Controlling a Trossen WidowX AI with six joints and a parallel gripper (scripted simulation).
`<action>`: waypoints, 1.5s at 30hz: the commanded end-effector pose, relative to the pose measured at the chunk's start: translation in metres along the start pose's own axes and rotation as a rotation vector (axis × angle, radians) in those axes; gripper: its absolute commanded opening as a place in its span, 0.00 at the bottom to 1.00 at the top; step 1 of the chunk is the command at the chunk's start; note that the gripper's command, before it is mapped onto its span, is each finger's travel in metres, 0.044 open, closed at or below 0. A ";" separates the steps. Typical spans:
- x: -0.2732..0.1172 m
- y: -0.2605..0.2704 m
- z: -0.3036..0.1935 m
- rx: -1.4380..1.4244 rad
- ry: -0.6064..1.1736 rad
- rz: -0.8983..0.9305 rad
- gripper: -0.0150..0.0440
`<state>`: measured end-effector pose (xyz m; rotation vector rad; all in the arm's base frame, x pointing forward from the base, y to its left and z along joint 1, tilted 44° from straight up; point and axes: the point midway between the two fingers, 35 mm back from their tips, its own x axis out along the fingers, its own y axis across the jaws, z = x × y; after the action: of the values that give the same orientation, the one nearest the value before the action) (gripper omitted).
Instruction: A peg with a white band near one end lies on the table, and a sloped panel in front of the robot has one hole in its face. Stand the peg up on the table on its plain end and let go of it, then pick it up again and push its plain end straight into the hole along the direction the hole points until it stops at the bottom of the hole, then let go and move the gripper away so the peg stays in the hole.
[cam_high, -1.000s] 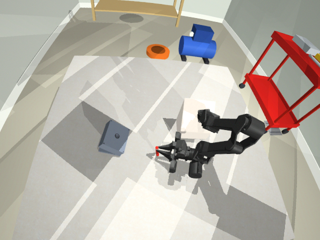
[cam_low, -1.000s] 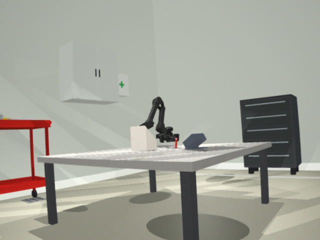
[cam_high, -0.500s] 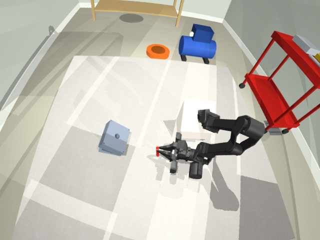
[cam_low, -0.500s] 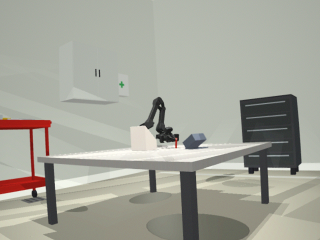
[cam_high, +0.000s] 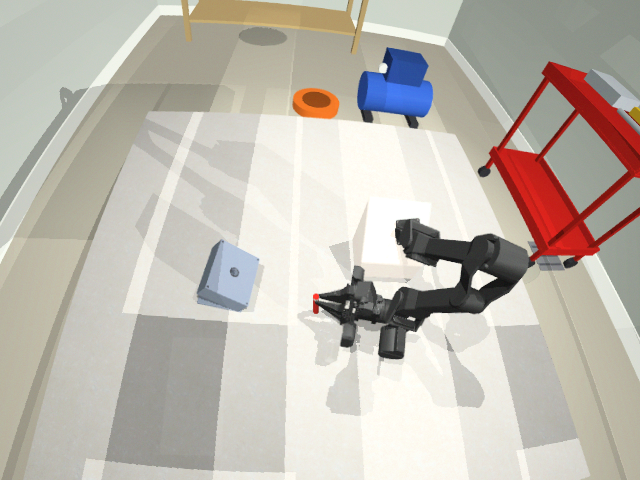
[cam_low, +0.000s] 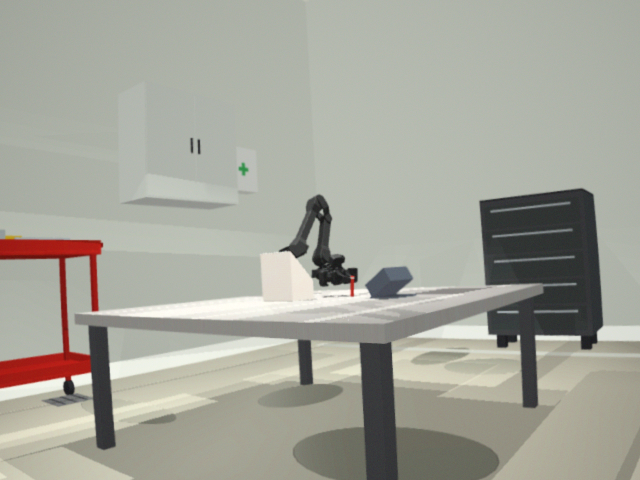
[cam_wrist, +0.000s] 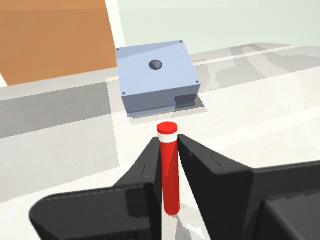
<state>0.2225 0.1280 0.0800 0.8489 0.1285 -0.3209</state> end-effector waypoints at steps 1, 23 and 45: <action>-0.001 0.000 -0.002 0.000 0.001 0.000 0.34; -0.004 0.002 -0.004 0.012 -0.024 -0.001 0.34; -0.007 0.003 -0.005 0.021 -0.048 -0.002 0.34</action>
<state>0.2175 0.1330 0.0813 0.8612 0.0796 -0.3452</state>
